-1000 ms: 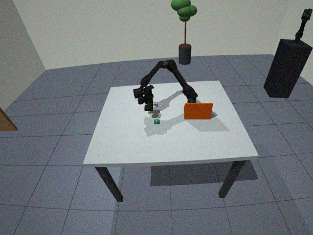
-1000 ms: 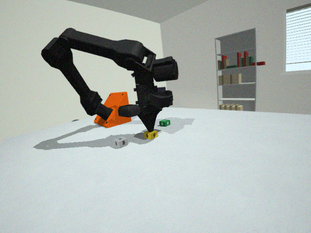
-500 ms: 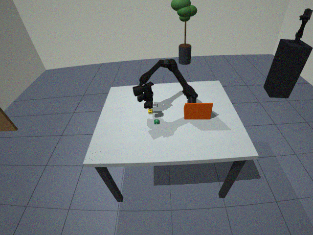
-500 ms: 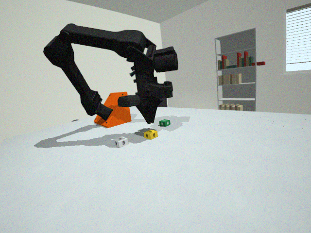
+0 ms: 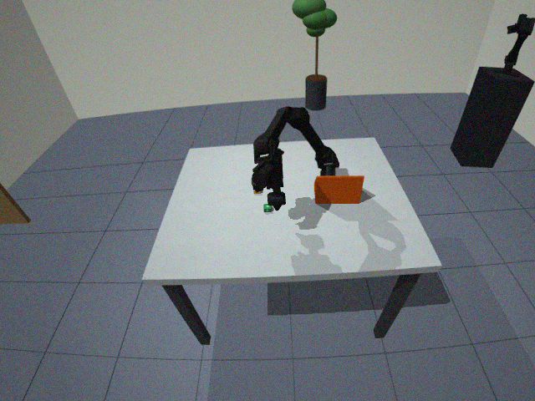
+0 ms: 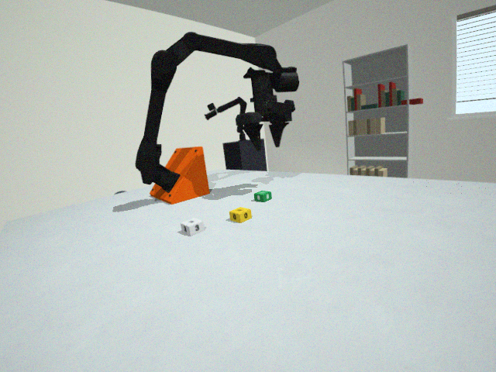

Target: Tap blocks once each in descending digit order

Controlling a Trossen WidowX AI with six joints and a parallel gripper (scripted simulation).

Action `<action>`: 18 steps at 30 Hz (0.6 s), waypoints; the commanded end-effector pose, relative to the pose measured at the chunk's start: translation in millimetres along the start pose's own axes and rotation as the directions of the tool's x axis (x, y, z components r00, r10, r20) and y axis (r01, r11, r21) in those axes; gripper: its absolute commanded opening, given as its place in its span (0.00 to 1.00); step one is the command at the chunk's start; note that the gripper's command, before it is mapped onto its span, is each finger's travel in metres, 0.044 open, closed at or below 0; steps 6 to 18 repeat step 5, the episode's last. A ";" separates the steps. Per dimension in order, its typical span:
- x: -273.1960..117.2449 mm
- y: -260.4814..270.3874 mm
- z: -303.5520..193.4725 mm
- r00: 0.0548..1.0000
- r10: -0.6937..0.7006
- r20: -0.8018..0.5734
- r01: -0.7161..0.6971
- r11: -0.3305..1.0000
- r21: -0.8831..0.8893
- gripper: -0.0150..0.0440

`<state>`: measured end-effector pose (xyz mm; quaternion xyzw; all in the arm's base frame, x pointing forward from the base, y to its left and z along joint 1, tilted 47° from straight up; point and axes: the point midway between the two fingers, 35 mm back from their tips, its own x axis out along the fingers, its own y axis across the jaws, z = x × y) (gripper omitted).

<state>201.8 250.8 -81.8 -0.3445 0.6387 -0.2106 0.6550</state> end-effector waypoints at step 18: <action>-1.6 0.5 2.1 1.000 0.005 -0.013 -0.005 0.999 0.033 0.93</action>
